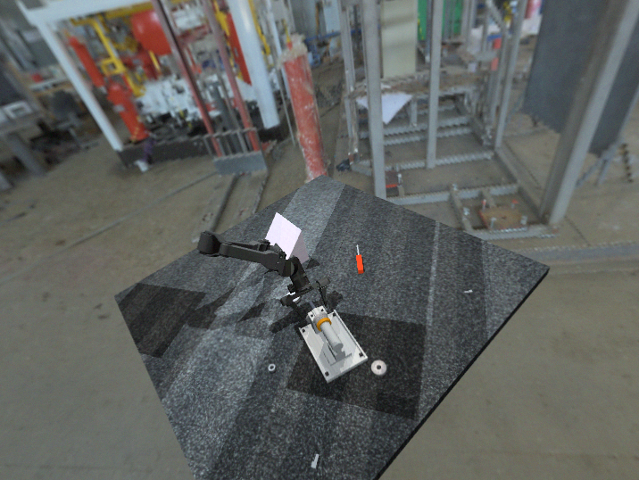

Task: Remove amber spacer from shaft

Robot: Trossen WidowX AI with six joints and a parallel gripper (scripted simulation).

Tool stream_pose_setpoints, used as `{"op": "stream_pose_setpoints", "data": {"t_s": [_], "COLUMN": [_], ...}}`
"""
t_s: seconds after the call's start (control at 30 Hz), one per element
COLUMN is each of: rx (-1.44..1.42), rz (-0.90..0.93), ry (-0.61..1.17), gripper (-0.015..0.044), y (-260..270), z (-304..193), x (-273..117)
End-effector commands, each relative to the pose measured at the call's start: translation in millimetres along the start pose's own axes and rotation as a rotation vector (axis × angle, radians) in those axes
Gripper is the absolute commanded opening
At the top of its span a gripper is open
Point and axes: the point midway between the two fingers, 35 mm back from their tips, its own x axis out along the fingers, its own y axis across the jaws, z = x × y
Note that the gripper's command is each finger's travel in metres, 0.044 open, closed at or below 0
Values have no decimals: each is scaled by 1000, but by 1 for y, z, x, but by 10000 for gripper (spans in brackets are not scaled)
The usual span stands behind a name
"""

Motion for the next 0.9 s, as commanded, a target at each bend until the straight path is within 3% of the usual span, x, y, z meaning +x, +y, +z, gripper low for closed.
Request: {"op": "stream_pose_setpoints", "data": {"t_s": [0.0,0.23,0.77,0.87], "rx": [-3,-3,0,0], "rz": [-2,-2,0,0], "ry": [0,0,0,0], "gripper": [440,440,20,0], "y": [-1,-2,0,0], "z": [0,-1,-1,-1], "x": [1,2,0,0]}}
